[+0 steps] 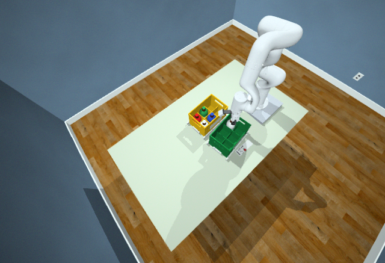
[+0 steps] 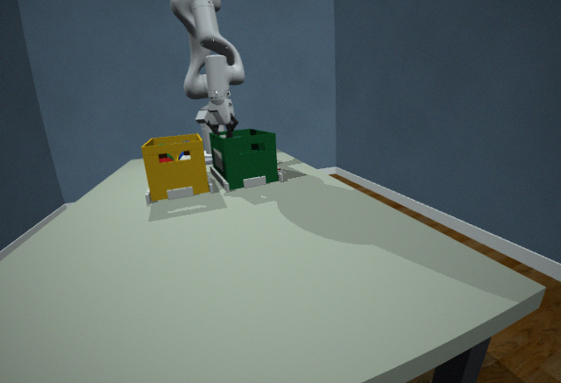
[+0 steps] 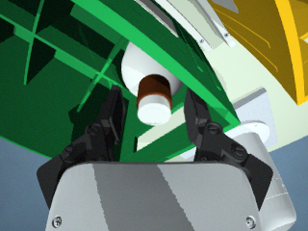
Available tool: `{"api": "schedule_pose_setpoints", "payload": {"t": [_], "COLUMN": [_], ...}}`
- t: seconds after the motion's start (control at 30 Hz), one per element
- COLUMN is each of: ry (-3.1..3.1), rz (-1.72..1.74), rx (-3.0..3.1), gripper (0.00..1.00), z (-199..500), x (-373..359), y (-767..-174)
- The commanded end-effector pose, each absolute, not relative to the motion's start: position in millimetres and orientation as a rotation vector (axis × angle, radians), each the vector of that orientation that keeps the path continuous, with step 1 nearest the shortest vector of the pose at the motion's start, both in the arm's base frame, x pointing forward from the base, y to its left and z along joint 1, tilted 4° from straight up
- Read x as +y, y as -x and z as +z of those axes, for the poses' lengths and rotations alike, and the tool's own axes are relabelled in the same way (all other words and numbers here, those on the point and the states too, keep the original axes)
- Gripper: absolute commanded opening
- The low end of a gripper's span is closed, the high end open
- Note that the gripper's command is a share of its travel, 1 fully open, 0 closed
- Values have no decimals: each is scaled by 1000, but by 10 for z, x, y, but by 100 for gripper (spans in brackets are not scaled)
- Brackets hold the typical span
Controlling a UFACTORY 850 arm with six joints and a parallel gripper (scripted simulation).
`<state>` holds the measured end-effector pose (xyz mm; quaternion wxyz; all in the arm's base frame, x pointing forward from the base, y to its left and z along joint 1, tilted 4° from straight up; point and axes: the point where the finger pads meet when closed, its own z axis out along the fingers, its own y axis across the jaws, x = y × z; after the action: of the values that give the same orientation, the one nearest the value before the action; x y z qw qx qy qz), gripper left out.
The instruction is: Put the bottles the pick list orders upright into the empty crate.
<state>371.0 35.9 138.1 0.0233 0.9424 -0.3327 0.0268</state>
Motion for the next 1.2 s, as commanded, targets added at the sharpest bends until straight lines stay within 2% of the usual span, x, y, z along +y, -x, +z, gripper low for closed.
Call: {"api": "schedule_pose_setpoints", "payload": {"t": [0.0,1.17], "ry": [-2918,-2918], "rz": [85,85], "rx": [-1030,-1030], "gripper": [65,65], "z": [1386,2131], "x": [360,406], "y": [-3717,-3691]}}
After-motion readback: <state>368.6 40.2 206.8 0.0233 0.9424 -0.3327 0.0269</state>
